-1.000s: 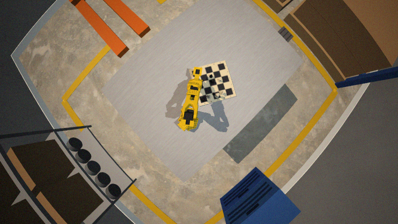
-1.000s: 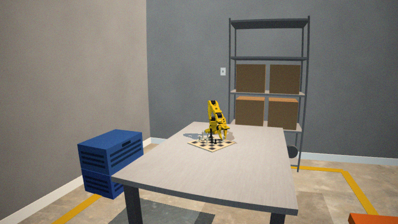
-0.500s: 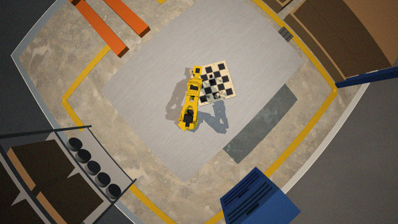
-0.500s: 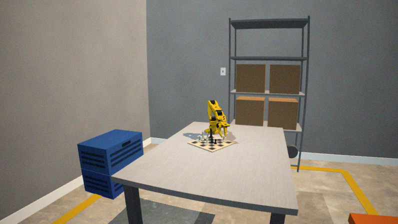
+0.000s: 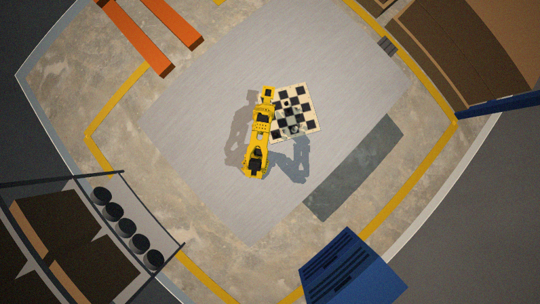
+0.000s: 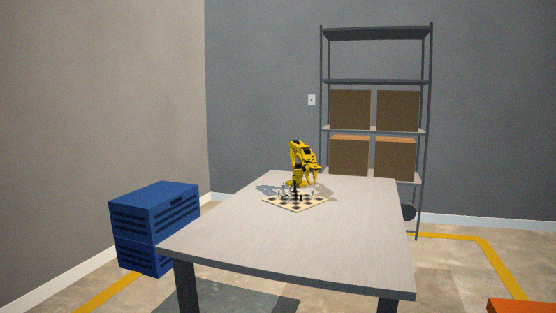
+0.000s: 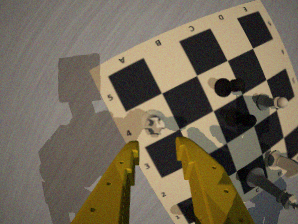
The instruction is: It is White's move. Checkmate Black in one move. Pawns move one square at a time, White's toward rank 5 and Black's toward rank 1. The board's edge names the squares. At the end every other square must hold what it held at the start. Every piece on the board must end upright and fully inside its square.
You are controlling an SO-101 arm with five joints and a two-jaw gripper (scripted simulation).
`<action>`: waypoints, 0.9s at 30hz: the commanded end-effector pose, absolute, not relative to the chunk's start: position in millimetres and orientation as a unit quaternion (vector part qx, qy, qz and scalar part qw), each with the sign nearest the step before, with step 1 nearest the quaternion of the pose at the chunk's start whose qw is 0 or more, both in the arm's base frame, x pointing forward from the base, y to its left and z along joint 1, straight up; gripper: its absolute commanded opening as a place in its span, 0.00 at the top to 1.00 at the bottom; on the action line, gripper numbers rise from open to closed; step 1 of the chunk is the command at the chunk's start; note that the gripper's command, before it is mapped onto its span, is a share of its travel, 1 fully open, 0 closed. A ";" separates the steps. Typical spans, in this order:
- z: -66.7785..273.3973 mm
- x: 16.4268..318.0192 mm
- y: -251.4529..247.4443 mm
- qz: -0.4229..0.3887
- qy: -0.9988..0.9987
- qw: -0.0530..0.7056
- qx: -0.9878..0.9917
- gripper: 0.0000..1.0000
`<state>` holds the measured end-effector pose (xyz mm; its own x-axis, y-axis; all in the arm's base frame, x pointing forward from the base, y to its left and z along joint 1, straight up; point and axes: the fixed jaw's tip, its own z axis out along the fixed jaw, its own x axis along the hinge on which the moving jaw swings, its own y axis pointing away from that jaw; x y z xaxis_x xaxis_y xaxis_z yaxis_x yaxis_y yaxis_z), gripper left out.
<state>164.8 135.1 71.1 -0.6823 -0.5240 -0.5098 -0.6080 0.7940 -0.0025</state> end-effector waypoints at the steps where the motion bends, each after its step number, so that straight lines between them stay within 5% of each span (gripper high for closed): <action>1: 83.9 163.4 137.1 0.088 0.912 0.255 -0.310 0.88; 27: 94.7 167.3 131.6 0.084 0.917 0.254 -0.296 0.88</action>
